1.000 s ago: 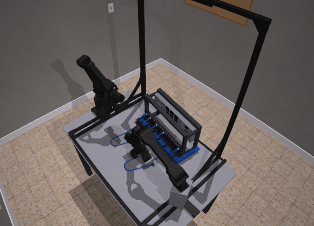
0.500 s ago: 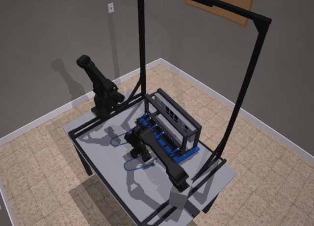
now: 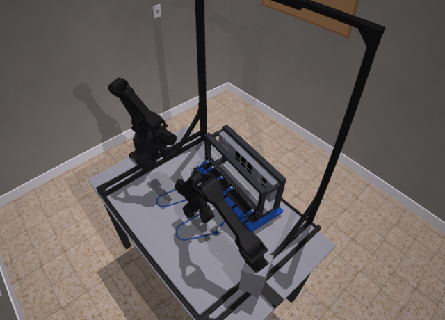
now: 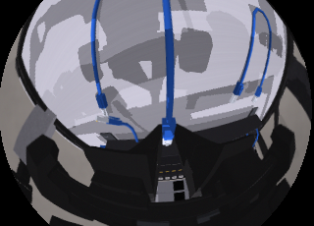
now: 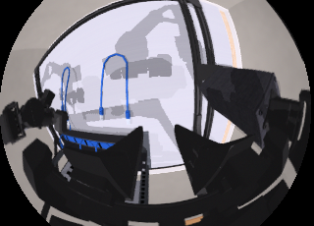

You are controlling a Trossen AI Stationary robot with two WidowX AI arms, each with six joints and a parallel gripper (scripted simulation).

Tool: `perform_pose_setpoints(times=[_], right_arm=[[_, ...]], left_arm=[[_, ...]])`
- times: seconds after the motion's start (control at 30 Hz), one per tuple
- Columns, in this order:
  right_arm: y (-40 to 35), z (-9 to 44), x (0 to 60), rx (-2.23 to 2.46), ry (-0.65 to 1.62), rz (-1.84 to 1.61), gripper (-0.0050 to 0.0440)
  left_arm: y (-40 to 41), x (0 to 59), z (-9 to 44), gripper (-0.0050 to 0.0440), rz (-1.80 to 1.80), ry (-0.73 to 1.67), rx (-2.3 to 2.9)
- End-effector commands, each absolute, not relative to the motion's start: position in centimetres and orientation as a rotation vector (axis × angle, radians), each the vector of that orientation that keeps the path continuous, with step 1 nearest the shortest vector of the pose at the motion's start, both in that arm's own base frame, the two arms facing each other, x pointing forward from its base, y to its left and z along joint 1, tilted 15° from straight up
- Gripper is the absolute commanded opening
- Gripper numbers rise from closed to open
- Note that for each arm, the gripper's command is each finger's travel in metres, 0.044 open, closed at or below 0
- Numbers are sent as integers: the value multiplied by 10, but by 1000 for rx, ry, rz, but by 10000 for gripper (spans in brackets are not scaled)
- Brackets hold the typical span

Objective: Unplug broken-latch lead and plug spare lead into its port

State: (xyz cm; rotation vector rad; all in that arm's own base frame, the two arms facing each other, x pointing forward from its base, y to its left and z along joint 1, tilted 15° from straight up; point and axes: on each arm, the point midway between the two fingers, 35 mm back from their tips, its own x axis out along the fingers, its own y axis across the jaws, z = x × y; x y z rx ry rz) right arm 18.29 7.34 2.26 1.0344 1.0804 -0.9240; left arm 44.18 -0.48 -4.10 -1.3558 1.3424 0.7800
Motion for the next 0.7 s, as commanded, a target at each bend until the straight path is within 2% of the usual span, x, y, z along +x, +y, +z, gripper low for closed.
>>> perform_pose_setpoints(times=[0.0,0.2,0.23,0.67], right_arm=[[73,23,183,1034,1080,-924,176],[73,23,183,1034,1080,-924,176],[73,23,183,1034,1080,-924,176],[73,23,183,1034,1080,-924,176]], left_arm=[[-6,438,-38,54,791,1348,-1356],[-6,438,-38,54,791,1348,-1356],[-10,431,-9,54,788,1352,-1354],[-10,431,-9,54,788,1352,-1354]])
